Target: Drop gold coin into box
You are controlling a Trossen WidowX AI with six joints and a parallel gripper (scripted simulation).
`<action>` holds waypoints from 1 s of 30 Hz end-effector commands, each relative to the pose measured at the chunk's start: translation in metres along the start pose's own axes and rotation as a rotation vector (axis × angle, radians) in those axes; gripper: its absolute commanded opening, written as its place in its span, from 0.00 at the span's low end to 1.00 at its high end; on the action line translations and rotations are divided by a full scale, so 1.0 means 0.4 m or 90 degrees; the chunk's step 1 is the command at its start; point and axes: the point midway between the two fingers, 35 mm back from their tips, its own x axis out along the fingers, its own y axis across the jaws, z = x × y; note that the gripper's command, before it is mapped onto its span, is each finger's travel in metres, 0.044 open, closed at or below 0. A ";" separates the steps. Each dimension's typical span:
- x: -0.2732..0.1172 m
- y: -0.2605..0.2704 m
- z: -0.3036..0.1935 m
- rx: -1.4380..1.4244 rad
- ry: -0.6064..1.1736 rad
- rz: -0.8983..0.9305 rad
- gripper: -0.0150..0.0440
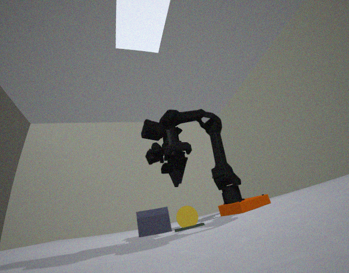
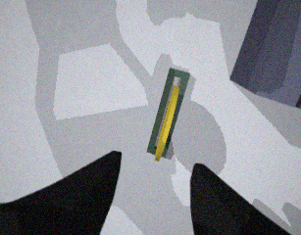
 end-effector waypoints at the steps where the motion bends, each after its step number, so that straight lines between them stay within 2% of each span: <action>1: -0.007 0.000 -0.025 0.066 0.043 -0.034 0.53; 6: -0.002 -0.002 -0.022 0.066 0.043 -0.035 0.53; 10: 0.076 -0.005 -0.027 0.066 0.043 -0.034 0.53; 30: 0.158 -0.009 -0.026 0.066 0.043 -0.034 0.53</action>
